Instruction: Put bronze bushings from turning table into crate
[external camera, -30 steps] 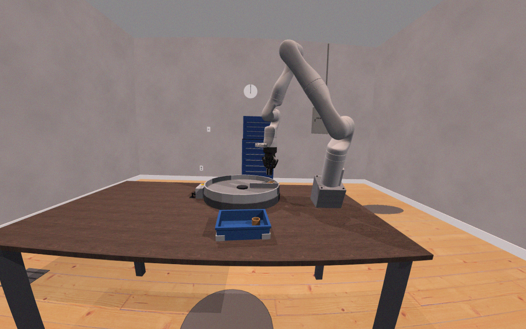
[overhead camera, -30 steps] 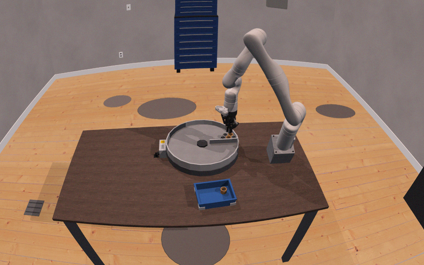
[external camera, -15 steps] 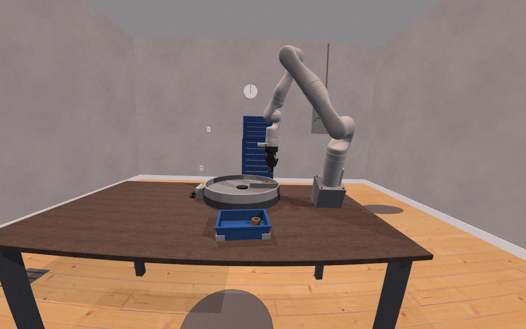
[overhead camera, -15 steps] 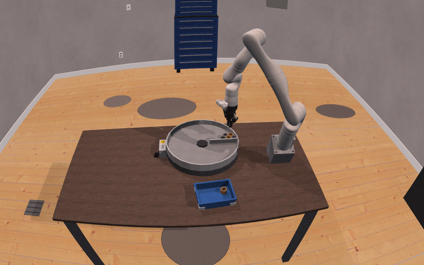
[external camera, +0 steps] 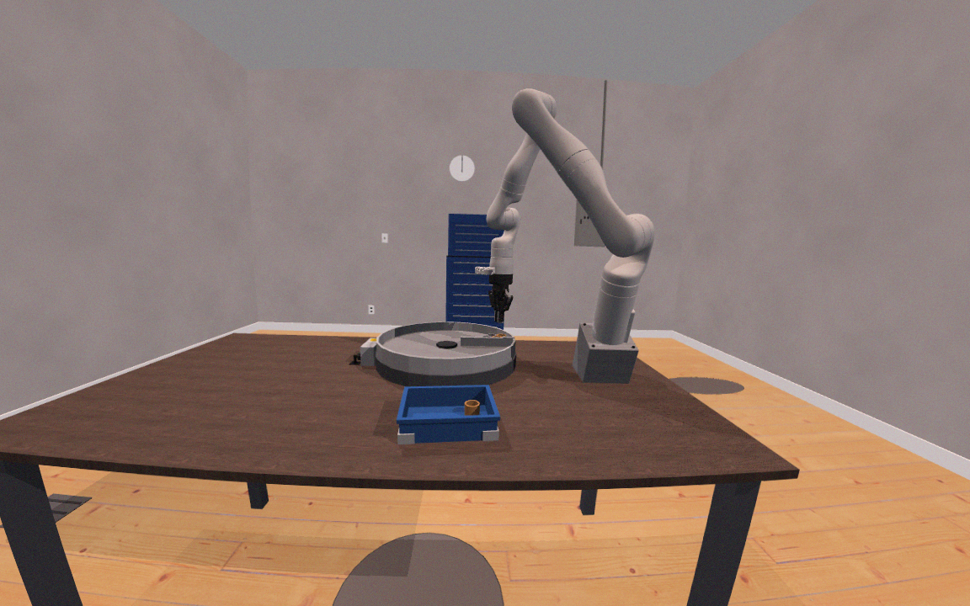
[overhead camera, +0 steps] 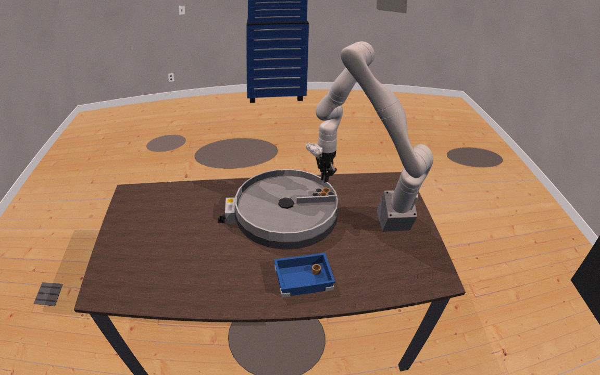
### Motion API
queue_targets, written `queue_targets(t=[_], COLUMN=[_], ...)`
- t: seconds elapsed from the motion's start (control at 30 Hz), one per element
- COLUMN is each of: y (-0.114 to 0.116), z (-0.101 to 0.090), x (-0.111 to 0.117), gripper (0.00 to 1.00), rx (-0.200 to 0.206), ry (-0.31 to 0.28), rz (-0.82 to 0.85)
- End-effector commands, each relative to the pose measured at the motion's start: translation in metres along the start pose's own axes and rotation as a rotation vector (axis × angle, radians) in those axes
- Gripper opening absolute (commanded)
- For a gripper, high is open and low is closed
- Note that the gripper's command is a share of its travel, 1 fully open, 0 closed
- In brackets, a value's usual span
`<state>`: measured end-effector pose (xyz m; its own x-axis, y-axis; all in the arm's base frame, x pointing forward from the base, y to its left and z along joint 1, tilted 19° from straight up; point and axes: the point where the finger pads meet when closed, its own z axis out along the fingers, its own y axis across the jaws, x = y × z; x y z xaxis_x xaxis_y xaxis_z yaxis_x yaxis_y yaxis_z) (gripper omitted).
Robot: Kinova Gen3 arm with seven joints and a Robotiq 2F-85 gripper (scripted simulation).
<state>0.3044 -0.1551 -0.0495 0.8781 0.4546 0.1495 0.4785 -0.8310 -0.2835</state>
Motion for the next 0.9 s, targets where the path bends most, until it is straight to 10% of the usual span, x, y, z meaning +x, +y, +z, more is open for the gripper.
queue_targets(t=[0.0, 0.87], y=[-0.002, -0.002], z=[0.004, 0.018], x=[-0.001, -0.002], gripper=[0.14, 0.14], rx=[0.008, 0.008], ry=[-0.002, -0.002], rz=[0.002, 0.005])
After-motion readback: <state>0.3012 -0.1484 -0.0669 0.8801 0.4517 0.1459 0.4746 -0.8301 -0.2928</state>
